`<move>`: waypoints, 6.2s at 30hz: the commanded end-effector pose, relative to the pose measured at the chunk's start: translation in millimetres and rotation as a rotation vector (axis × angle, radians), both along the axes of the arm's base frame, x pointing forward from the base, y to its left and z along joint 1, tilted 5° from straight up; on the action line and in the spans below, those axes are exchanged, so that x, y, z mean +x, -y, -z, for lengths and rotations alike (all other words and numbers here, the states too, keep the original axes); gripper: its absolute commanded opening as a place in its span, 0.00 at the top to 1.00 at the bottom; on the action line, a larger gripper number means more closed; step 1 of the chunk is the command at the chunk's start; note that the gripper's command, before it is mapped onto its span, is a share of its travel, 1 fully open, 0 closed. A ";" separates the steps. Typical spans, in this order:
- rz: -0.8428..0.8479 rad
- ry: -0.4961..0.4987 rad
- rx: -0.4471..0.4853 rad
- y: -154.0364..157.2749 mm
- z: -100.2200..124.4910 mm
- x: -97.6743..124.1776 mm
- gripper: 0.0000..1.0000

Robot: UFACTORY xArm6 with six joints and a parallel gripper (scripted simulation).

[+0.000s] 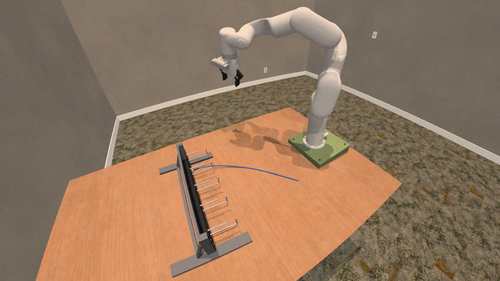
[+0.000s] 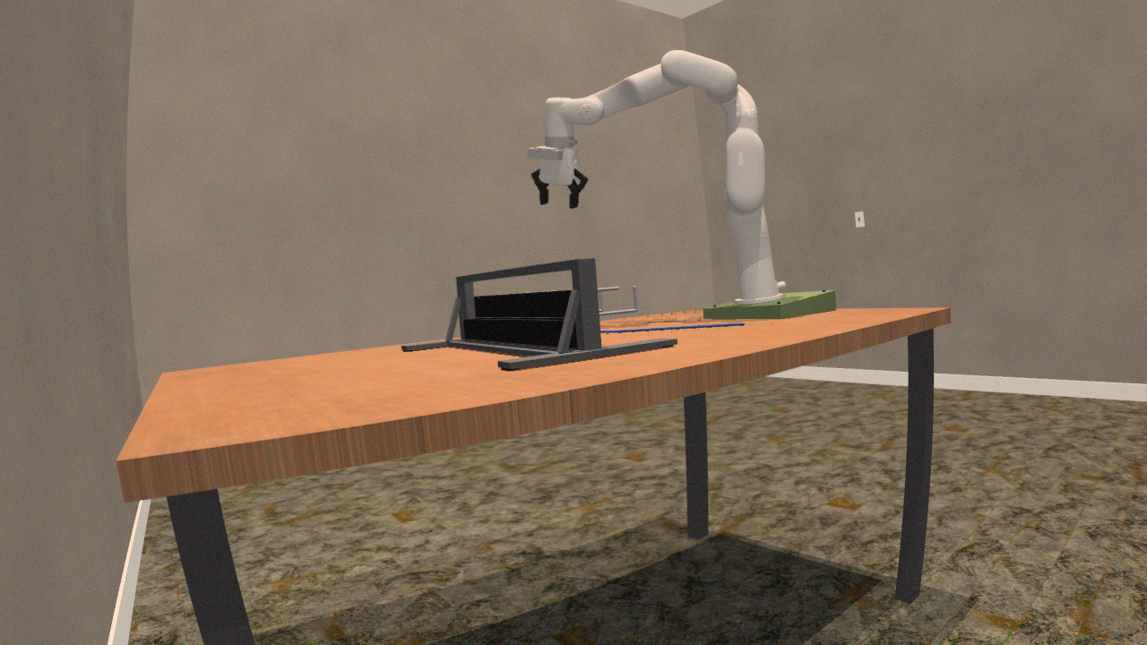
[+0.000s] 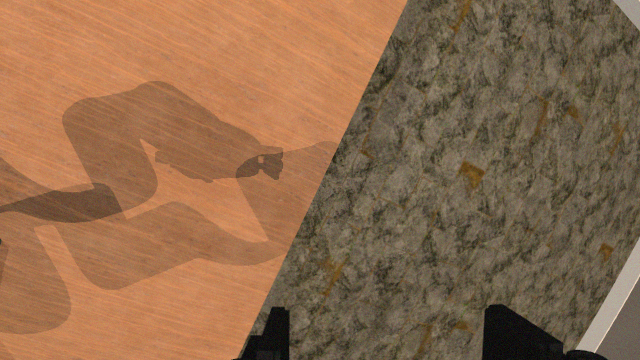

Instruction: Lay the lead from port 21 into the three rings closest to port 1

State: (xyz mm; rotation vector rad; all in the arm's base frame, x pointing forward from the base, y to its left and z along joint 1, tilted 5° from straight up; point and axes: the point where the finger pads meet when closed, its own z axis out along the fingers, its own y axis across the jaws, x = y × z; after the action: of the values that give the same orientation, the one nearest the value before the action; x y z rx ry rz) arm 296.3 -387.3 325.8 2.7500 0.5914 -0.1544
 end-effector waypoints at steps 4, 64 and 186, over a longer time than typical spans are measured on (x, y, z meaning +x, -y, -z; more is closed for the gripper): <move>0.000 0.003 -0.003 0.5 -2.1 0.5 0.00; -1.412 -0.186 0.179 -344.7 138.6 60.3 0.00; -1.855 -0.261 0.184 -416.0 219.6 34.8 0.67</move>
State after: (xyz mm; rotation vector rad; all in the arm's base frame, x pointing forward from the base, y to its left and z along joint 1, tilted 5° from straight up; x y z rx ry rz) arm 327.7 28.8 116.4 1.2555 2.7988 0.0127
